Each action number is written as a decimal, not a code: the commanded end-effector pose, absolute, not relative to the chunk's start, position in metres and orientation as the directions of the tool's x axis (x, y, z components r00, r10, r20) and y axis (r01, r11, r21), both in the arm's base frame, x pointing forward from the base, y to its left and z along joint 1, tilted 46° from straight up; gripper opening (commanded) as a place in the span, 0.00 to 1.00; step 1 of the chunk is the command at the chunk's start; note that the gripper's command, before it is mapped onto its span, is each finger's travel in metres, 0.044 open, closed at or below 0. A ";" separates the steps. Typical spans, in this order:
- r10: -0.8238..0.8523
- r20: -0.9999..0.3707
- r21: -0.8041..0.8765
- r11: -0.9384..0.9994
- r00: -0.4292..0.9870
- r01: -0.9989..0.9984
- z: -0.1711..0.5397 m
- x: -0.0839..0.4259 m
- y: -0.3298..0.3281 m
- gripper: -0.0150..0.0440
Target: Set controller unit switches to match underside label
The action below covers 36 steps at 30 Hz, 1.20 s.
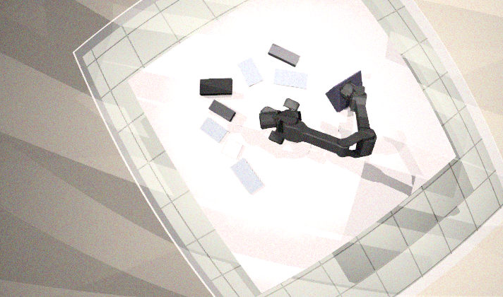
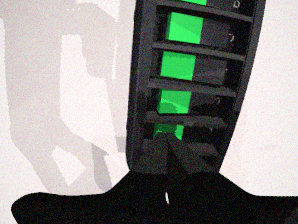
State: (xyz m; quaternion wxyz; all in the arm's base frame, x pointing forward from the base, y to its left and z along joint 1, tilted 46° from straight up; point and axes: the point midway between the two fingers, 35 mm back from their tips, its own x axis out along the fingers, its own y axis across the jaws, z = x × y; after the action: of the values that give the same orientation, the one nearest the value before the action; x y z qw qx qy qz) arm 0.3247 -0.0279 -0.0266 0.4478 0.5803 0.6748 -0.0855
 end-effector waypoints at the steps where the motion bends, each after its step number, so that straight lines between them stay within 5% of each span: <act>1: 0.710 -0.700 0.398 0.303 0.073 0.866 -0.031 0.323 -0.025 0.25; 36: 0.708 -0.703 0.401 0.308 0.075 0.863 -0.038 0.350 -0.091 0.25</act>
State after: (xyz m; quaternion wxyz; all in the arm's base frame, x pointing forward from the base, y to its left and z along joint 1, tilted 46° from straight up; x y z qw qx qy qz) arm 0.3452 -0.0797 -0.0273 0.4480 0.5822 0.6730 -0.0860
